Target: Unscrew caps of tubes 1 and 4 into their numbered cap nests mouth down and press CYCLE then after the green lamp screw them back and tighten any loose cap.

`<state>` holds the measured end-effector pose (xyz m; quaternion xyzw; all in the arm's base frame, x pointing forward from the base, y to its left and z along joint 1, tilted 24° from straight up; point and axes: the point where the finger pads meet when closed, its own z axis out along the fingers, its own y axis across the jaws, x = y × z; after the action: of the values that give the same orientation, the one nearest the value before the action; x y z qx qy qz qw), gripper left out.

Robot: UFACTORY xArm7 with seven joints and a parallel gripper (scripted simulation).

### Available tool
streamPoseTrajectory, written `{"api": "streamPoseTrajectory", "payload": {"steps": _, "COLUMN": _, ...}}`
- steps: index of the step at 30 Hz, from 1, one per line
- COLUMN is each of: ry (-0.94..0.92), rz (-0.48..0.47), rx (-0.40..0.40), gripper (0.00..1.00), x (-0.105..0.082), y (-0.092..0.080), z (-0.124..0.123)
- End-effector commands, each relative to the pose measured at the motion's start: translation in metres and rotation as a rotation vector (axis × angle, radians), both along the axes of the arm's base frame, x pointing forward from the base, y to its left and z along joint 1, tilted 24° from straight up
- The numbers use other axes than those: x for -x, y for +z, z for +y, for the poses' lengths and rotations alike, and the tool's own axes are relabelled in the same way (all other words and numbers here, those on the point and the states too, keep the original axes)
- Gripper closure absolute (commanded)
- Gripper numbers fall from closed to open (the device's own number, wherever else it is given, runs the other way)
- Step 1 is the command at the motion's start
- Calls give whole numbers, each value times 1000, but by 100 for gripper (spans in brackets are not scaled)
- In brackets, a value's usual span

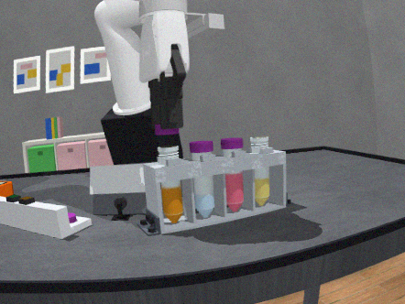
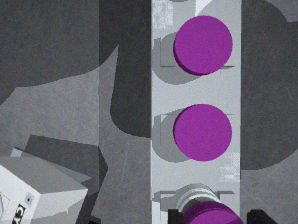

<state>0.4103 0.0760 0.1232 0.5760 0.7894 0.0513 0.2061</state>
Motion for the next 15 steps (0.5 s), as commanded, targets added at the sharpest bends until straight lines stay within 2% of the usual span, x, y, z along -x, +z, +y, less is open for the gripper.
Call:
{"api": "streamPoseTrajectory", "payload": {"steps": 1, "ry": 4, "rz": 4, "rx": -6, "gripper": 100, "x": 2, "y": 9, "z": 1}}
{"api": "streamPoseTrajectory", "payload": {"steps": 3, "ry": 4, "rz": 4, "rx": -6, "gripper": 100, "x": 2, "y": 9, "z": 1}}
{"api": "streamPoseTrajectory", "payload": {"steps": 7, "ry": 277, "rz": 49, "rx": 109, "gripper": 100, "x": 10, "y": 11, "z": -30}}
{"api": "streamPoseTrajectory", "payload": {"steps": 10, "ry": 301, "rz": 53, "rx": 120, "gripper": 100, "x": 11, "y": 11, "z": -32}}
{"api": "streamPoseTrajectory", "payload": {"steps": 11, "ry": 396, "rz": 70, "rx": 159, "gripper": 100, "x": 13, "y": 12, "z": -40}}
{"api": "streamPoseTrajectory", "payload": {"steps": 15, "ry": 535, "rz": 93, "rx": 222, "gripper": 100, "x": 18, "y": 12, "z": -57}}
